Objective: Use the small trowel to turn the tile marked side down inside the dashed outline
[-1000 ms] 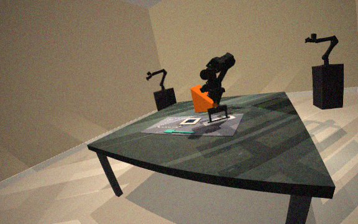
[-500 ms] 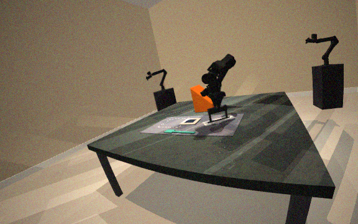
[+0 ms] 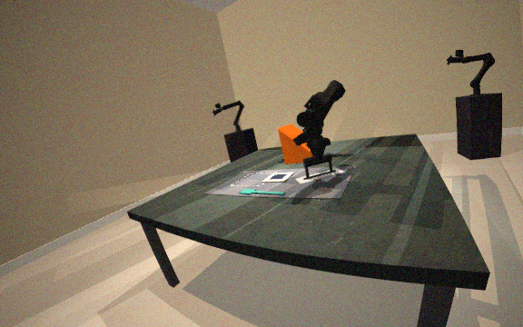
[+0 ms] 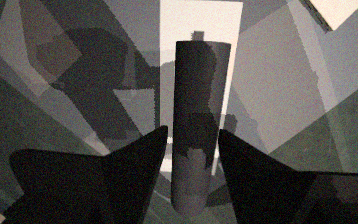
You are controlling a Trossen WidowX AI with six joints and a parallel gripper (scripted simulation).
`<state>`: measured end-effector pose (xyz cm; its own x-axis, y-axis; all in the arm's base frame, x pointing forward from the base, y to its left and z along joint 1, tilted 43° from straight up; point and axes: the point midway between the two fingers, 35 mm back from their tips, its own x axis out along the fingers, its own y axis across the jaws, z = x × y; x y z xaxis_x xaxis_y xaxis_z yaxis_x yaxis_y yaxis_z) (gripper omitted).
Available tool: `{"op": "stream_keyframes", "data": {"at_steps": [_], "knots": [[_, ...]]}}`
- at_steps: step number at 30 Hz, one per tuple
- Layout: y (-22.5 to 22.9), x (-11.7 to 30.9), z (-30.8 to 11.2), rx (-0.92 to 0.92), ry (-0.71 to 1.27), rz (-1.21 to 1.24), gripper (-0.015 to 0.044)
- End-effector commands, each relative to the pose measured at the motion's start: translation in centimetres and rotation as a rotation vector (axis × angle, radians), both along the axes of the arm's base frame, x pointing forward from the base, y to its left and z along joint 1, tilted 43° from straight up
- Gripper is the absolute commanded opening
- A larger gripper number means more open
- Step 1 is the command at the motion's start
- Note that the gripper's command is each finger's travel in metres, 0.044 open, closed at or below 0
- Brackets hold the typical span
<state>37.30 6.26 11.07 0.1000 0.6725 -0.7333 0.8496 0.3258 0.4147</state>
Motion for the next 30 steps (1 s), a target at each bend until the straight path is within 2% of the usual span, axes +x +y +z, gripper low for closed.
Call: {"op": "stream_keyframes", "data": {"at_steps": [1, 22, 30], "knots": [[0.21, -0.17, -0.22, 0.005, 0.010, -0.001, 0.0130], [0.21, -0.17, -0.22, 0.005, 0.007, 0.003, 0.0130], [0.21, -0.17, -0.22, -0.017, -0.142, 0.164, 0.0130]]}}
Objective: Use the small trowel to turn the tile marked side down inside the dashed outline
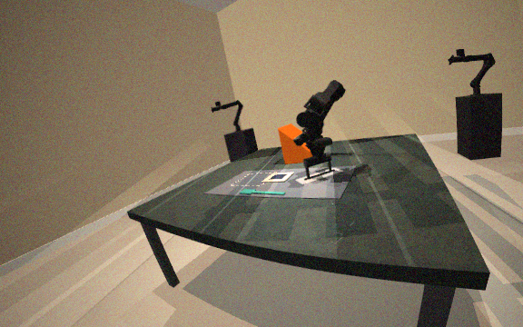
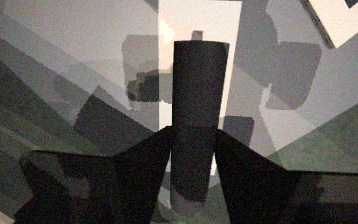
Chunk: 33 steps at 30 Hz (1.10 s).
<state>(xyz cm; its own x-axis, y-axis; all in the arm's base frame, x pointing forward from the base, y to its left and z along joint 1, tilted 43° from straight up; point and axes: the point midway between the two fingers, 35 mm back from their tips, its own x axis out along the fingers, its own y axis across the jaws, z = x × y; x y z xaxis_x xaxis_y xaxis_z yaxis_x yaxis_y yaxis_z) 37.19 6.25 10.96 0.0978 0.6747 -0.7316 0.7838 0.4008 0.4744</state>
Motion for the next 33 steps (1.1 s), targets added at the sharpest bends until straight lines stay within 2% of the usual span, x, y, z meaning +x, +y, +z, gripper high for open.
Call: {"op": "stream_keyframes", "data": {"at_steps": [1, 33], "knots": [[0.22, -0.07, -0.12, -0.011, -0.085, 0.099, 0.0130], [0.23, -0.07, -0.12, -0.100, -0.711, 0.776, 0.0130]]}}
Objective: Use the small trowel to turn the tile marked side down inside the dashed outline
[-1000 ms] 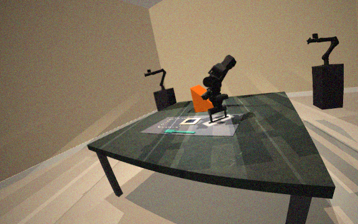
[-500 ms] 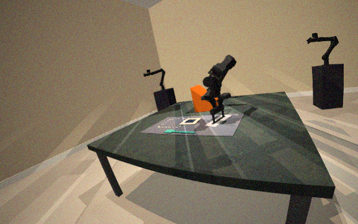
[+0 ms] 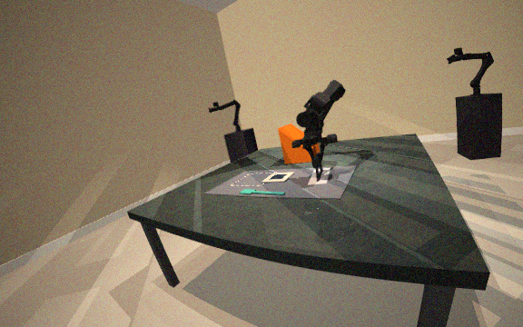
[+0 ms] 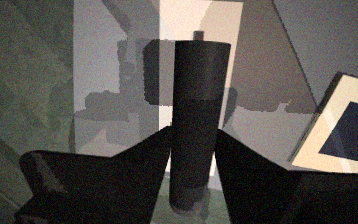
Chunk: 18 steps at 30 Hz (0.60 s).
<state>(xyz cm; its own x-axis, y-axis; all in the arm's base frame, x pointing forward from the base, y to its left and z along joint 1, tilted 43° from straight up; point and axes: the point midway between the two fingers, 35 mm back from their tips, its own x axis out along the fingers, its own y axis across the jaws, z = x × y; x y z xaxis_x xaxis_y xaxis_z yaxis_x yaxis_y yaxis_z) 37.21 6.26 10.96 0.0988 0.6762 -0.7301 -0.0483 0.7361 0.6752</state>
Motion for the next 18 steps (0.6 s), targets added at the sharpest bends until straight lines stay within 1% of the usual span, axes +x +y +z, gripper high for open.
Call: {"op": "stream_keyframes", "data": {"at_steps": [1, 8, 13, 14, 18], "knots": [[0.22, -0.08, -0.12, -0.012, -0.075, 0.089, 0.0130], [0.22, -0.08, -0.12, -0.012, -0.078, 0.092, 0.0130], [0.22, -0.08, -0.12, -0.012, -0.078, 0.092, 0.0261], [0.22, -0.08, -0.12, -0.012, -0.078, 0.092, 0.0270], [0.22, -0.08, -0.12, -0.012, -0.078, 0.092, 0.0270]]}}
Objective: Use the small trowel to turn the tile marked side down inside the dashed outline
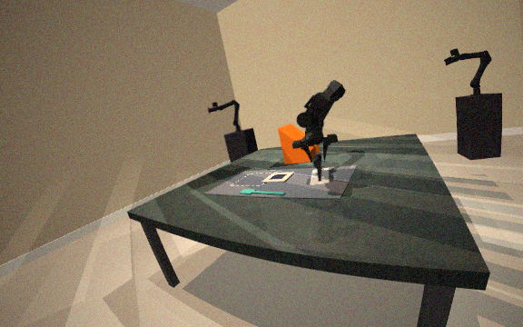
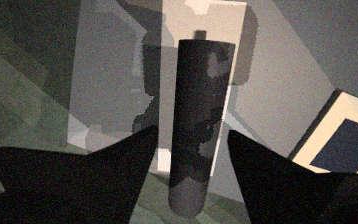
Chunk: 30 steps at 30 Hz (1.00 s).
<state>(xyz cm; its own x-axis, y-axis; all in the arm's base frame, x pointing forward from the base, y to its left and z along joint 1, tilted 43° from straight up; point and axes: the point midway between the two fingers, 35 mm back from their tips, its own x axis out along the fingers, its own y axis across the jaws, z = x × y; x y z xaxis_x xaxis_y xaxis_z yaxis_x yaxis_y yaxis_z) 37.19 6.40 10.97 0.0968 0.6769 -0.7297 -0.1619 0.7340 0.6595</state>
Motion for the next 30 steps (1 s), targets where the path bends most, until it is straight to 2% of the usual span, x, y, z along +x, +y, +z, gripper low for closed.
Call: {"op": "stream_keyframes", "data": {"at_steps": [1, 14, 19, 30], "knots": [[0.1, -0.1, -0.1, -0.002, -0.002, 0.007, 0.0270], [0.1, -0.1, -0.1, -0.002, -0.002, 0.007, 0.0270], [-2.6, -0.7, 2.9, -0.003, -0.014, 0.021, 0.0270], [-3.0, -0.4, 3.1, 0.000, 0.026, -0.022, 0.0270]]}}
